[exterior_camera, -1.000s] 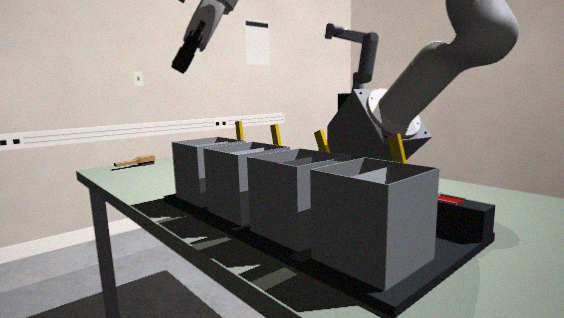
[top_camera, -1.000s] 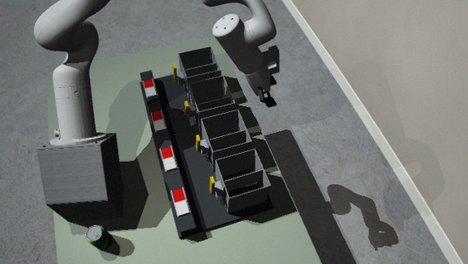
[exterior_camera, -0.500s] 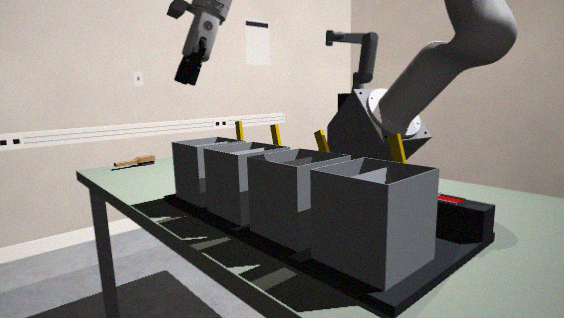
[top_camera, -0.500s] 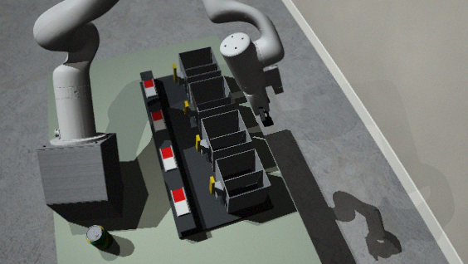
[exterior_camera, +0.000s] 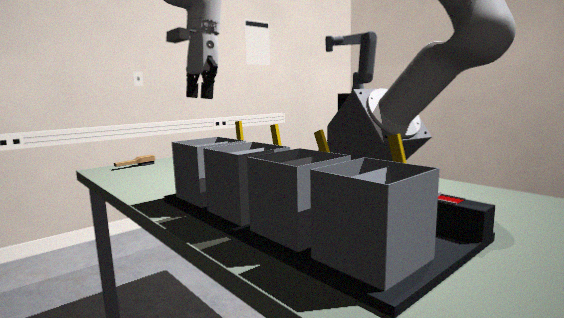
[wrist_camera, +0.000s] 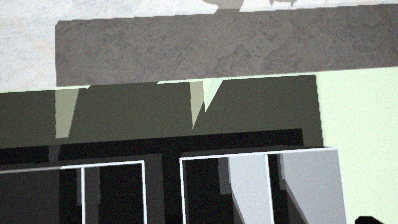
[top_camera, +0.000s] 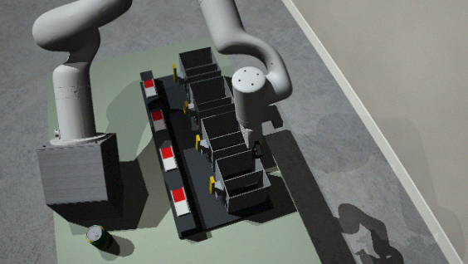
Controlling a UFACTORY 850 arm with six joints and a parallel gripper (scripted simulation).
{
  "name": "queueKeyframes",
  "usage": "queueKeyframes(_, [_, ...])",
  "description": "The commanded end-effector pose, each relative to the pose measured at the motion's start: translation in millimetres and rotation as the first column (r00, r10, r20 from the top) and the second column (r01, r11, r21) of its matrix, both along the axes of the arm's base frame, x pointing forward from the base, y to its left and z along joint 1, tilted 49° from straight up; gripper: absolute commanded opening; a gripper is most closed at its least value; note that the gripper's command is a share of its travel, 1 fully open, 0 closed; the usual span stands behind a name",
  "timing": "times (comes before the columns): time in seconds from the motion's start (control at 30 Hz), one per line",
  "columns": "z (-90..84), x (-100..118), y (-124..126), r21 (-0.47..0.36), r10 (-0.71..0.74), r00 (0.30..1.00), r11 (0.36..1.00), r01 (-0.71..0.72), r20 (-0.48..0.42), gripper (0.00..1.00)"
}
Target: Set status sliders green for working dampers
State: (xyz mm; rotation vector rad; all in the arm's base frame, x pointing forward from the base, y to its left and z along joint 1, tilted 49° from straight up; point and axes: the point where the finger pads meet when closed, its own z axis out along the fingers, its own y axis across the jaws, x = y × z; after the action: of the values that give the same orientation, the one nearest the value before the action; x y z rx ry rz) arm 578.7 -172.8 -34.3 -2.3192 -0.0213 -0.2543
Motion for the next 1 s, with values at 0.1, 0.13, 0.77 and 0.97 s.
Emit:
queueKeyframes(0.1, [-35.8,-29.0,-14.3,0.018,0.134,0.991,0.991,-0.134,-0.026,1.00])
queueKeyframes(0.13, [-35.8,-29.0,-14.3,0.018,0.134,0.991,0.991,-0.134,-0.026,1.00])
queueKeyframes(0.77, [-35.8,-29.0,-14.3,0.018,0.134,0.991,0.991,-0.134,-0.026,0.39])
queueKeyframes(0.97, [-35.8,-29.0,-14.3,0.018,0.134,0.991,0.991,-0.134,-0.026,0.39])
